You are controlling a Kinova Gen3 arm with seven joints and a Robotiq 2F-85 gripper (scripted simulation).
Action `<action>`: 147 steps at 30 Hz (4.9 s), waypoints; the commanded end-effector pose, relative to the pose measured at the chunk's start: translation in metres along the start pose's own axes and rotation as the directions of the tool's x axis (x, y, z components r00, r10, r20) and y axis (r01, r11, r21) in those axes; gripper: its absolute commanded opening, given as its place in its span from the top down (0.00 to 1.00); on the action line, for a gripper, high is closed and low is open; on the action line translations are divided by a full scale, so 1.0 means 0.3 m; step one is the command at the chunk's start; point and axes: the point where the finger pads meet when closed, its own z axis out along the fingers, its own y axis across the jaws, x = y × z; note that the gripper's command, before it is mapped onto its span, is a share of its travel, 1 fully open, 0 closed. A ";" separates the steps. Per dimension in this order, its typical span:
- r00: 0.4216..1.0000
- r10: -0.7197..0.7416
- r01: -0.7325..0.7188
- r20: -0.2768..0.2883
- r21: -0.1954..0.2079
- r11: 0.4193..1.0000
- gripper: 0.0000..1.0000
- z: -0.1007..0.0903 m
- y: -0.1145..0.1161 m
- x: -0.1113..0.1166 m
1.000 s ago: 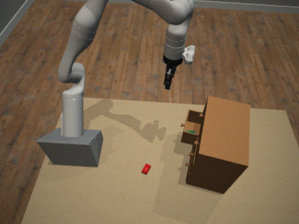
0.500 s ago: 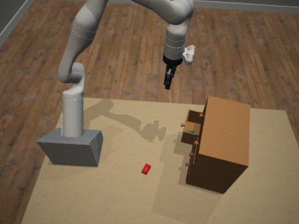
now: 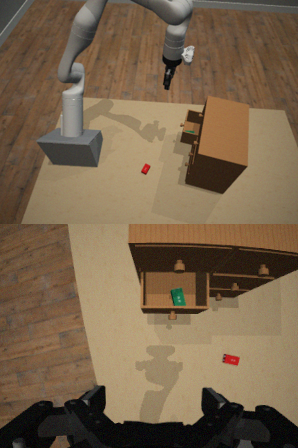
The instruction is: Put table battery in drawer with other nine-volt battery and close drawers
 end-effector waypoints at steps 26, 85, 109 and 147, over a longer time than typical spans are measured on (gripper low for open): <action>0.959 0.283 -0.283 -0.001 0.000 0.959 0.00 0.159 0.133 -0.013; -0.078 0.997 -0.997 0.000 0.001 -0.078 0.00 0.922 0.760 -0.075; -0.200 0.980 -0.980 0.000 0.001 -0.200 0.00 0.991 0.816 -0.081; -0.200 0.980 -0.980 0.000 0.001 -0.200 0.58 1.000 0.816 -0.081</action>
